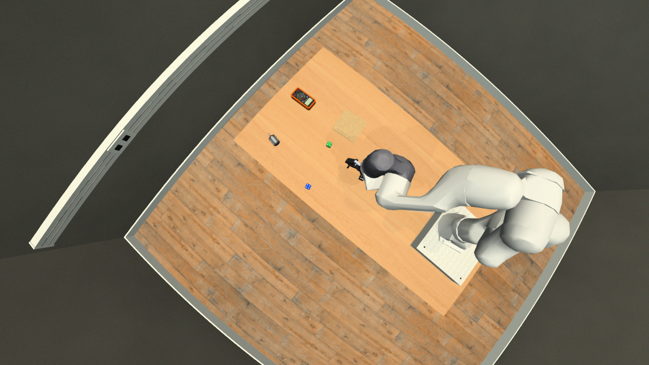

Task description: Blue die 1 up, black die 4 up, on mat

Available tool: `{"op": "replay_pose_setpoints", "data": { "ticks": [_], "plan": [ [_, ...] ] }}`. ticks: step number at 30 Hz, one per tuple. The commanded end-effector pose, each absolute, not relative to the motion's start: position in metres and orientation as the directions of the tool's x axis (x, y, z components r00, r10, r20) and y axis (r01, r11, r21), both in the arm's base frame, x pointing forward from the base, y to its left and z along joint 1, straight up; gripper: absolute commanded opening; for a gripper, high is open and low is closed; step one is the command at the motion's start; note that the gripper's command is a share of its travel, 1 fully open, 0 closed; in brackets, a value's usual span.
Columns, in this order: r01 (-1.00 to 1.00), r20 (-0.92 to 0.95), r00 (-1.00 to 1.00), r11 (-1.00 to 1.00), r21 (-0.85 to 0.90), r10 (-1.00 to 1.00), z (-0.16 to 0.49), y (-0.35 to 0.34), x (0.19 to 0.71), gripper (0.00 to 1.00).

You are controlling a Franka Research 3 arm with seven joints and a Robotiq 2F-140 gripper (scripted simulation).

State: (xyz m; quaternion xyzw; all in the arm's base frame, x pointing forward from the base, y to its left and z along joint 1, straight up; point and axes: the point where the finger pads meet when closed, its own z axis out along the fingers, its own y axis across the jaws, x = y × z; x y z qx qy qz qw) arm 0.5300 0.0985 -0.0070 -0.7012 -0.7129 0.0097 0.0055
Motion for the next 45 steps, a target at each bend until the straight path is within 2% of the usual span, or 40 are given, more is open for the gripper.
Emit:
{"op": "replay_pose_setpoints", "data": {
  "ticks": [1, 45],
  "plan": [
    [1.000, 0.002, 0.003, -0.003, 0.002, 1.000, -0.0051, 0.1033, 0.5276, 1.00],
    [1.000, 0.002, 0.003, -0.003, 0.002, 1.000, -0.0051, 0.1037, 0.5234, 1.00]
  ]
}}
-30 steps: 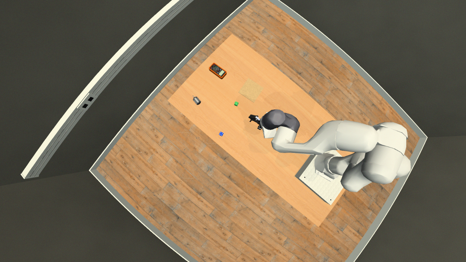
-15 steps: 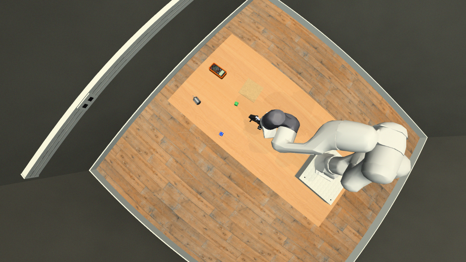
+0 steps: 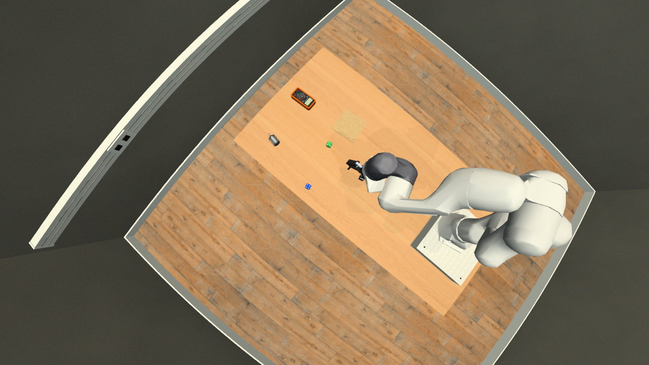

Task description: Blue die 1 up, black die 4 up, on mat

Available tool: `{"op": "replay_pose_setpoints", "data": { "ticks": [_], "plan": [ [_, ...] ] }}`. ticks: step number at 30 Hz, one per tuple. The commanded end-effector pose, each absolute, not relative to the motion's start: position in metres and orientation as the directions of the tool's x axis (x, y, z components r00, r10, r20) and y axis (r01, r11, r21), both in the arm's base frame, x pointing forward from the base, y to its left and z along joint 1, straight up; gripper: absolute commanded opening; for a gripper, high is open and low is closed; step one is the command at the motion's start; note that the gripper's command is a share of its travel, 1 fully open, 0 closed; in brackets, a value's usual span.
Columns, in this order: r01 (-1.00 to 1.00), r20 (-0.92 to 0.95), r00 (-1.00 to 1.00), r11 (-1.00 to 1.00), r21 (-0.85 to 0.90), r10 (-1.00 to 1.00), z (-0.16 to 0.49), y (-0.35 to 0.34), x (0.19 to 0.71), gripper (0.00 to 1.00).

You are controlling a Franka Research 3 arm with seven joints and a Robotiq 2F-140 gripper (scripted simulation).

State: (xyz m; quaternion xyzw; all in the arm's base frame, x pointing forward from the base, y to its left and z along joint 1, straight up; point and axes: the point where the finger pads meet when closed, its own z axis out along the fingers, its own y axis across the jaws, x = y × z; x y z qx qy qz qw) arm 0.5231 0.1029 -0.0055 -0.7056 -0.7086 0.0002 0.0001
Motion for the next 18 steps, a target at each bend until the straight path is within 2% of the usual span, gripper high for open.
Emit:
{"op": "replay_pose_setpoints", "data": {
  "ticks": [1, 18],
  "plan": [
    [1.000, 0.002, 0.003, -0.003, 0.002, 1.000, -0.005, 0.104, 0.523, 1.00],
    [1.000, 0.002, 0.003, -0.003, 0.002, 1.000, -0.005, 0.127, 0.543, 1.00]
  ]
}}
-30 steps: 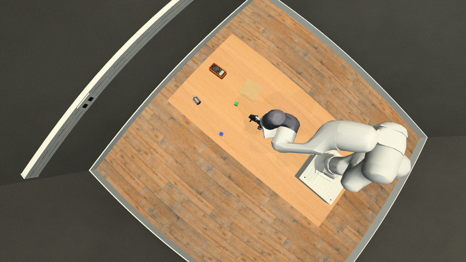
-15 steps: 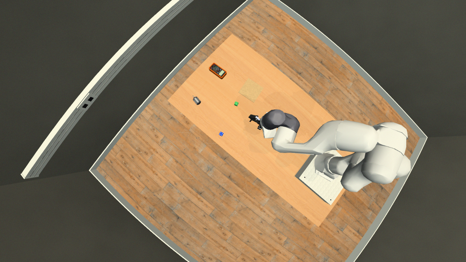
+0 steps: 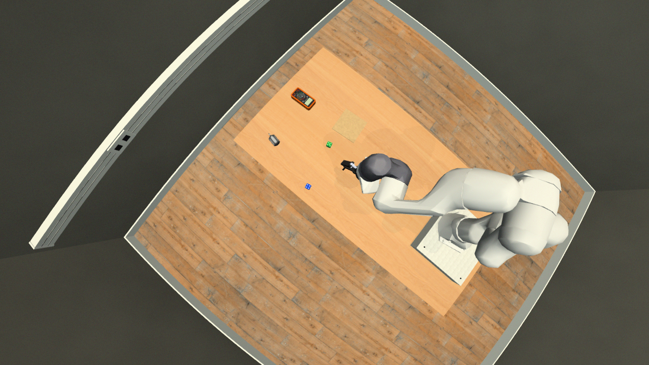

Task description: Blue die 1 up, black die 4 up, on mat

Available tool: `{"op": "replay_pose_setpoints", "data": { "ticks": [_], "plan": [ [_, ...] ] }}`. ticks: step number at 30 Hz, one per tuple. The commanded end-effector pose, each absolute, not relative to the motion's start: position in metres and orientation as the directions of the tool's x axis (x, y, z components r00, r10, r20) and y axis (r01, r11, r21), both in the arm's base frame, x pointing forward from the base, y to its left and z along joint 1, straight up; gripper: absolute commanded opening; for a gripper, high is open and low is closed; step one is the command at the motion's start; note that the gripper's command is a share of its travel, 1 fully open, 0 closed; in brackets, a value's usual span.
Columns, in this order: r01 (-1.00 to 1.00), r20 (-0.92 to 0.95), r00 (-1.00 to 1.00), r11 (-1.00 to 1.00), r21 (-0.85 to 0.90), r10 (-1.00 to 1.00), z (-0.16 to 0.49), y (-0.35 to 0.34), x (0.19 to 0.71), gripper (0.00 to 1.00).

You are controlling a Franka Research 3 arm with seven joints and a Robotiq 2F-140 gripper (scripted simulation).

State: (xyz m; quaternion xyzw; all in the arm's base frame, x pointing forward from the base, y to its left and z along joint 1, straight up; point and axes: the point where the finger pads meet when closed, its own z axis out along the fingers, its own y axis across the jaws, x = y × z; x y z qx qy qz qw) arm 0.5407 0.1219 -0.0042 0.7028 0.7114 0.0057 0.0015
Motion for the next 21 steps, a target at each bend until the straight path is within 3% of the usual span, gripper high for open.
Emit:
{"op": "replay_pose_setpoints", "data": {
  "ticks": [1, 21],
  "plan": [
    [1.000, 0.002, 0.003, -0.003, 0.002, 1.000, -0.005, 0.131, 0.547, 1.00],
    [1.000, 0.002, 0.003, -0.003, 0.002, 1.000, -0.005, 0.242, 0.642, 1.00]
  ]
}}
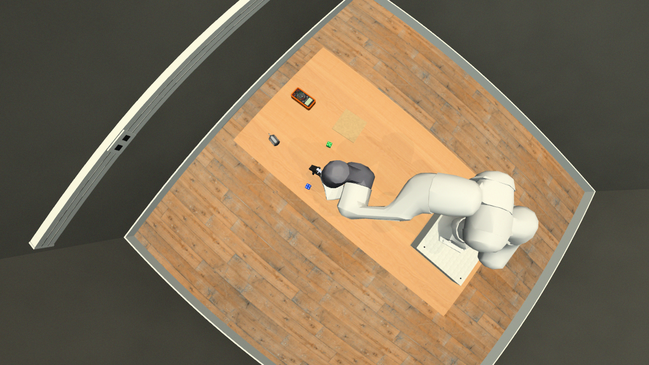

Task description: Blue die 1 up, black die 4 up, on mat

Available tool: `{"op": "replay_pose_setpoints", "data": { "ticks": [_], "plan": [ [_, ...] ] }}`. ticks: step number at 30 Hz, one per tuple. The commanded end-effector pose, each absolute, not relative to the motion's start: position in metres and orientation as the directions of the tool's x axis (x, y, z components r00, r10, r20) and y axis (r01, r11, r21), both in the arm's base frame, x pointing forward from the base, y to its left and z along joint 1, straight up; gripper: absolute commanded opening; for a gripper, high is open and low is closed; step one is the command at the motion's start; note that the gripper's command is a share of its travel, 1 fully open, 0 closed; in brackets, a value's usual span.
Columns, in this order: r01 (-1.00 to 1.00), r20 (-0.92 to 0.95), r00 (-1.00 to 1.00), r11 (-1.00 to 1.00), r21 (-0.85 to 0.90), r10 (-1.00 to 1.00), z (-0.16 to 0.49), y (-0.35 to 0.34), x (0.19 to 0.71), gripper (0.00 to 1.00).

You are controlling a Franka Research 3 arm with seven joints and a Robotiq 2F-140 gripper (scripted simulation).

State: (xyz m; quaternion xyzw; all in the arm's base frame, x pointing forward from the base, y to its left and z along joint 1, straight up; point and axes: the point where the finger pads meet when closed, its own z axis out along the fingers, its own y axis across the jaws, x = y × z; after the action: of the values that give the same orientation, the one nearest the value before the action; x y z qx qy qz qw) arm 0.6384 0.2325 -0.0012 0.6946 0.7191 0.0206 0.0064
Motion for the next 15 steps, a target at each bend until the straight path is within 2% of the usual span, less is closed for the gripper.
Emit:
{"op": "replay_pose_setpoints", "data": {
  "ticks": [1, 15],
  "plan": [
    [1.000, 0.002, 0.003, -0.003, 0.002, 1.000, -0.005, 0.248, 0.647, 1.00],
    [1.000, 0.002, 0.003, -0.003, 0.002, 1.000, -0.004, 0.299, 0.691, 1.00]
  ]
}}
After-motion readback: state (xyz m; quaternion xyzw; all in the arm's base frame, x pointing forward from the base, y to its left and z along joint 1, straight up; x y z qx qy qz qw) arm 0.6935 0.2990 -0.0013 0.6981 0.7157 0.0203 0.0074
